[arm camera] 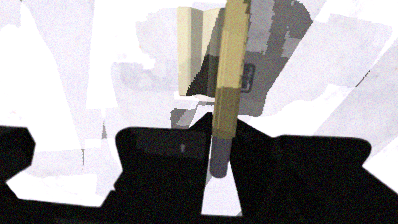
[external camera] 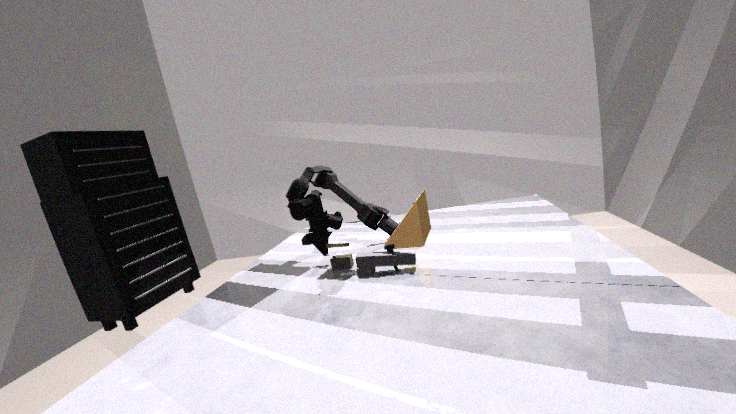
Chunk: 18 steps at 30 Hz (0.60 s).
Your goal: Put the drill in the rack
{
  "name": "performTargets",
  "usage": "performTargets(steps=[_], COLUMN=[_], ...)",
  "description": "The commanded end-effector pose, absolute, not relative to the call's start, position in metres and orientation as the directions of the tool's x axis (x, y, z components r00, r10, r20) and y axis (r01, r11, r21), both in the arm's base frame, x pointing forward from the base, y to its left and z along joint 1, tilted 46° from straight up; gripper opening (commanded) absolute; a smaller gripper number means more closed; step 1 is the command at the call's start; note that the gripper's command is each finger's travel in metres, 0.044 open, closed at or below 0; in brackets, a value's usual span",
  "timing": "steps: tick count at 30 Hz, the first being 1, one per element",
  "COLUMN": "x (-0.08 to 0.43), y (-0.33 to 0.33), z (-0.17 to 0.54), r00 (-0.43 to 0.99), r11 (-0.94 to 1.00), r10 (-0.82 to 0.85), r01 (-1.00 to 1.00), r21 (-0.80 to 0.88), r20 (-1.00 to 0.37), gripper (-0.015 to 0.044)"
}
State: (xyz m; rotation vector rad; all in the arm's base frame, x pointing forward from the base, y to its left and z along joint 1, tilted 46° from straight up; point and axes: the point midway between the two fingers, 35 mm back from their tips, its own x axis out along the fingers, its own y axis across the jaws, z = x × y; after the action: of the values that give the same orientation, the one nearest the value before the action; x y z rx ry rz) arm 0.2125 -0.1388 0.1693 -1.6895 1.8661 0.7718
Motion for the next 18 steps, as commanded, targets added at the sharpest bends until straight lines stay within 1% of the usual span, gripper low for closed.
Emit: performTargets(steps=[1,6,18], x=[0.205,0.197,0.195], y=[-0.140,-0.141,-0.156], z=[0.170,0.171,0.157], r00=[-0.101,-0.101,-0.101], r11=[0.063,0.063,0.064], r10=[-0.710,-0.711,-0.711], r01=[-0.995,-0.995,-0.995], r21=[0.079,0.079,0.079], r20=[-0.697,-0.696,-0.696], gripper=[0.0000,0.0000,0.0000])
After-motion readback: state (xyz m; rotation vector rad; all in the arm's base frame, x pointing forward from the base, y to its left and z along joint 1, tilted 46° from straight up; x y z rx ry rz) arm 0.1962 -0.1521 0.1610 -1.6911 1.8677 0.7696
